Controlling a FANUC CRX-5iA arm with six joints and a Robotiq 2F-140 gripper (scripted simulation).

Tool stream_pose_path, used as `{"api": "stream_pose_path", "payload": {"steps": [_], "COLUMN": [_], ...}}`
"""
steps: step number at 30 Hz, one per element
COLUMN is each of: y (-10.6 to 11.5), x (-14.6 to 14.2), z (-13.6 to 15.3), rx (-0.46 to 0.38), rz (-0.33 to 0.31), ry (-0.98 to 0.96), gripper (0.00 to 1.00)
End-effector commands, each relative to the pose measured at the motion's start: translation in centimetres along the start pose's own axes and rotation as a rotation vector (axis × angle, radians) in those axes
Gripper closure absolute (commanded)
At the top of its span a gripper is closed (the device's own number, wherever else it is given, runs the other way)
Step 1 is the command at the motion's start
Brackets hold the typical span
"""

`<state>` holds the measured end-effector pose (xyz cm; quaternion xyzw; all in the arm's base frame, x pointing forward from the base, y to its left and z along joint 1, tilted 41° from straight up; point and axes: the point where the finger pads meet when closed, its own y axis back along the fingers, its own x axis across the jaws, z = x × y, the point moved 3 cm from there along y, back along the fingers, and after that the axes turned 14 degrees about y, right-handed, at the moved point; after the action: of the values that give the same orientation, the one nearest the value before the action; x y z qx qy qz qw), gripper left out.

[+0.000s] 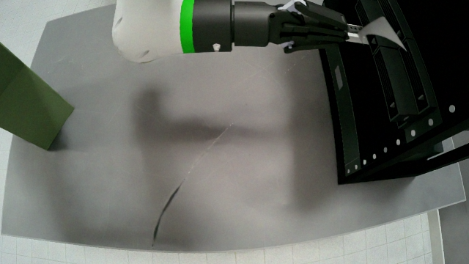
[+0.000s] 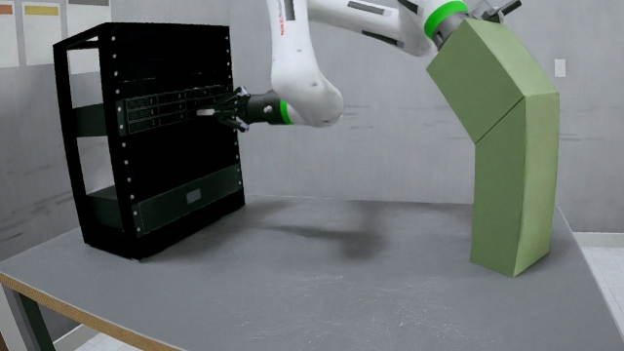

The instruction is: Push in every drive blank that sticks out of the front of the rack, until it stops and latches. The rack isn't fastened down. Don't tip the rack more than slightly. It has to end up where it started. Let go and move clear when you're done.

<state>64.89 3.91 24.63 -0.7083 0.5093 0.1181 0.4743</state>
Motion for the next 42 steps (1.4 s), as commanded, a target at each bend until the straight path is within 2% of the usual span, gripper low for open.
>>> {"api": "stream_pose_path", "payload": {"steps": [1, 31, 37, 39, 42], "y": [0.0, 0.1, 2.1, 2.1, 3.9], "x": [-0.1, -0.1, -0.1, -0.1, -0.1], "z": [0.0, 0.0, 0.0, 0.0, 0.0], "rx": [0.0, 0.0, 0.0, 0.0, 0.0], "rz": [-0.001, -0.001, -0.001, -0.001, -0.001], "ry": [-0.001, -0.001, -0.001, -0.001, -0.001], "gripper": [0.9, 0.9, 0.9, 0.9, 0.9]}}
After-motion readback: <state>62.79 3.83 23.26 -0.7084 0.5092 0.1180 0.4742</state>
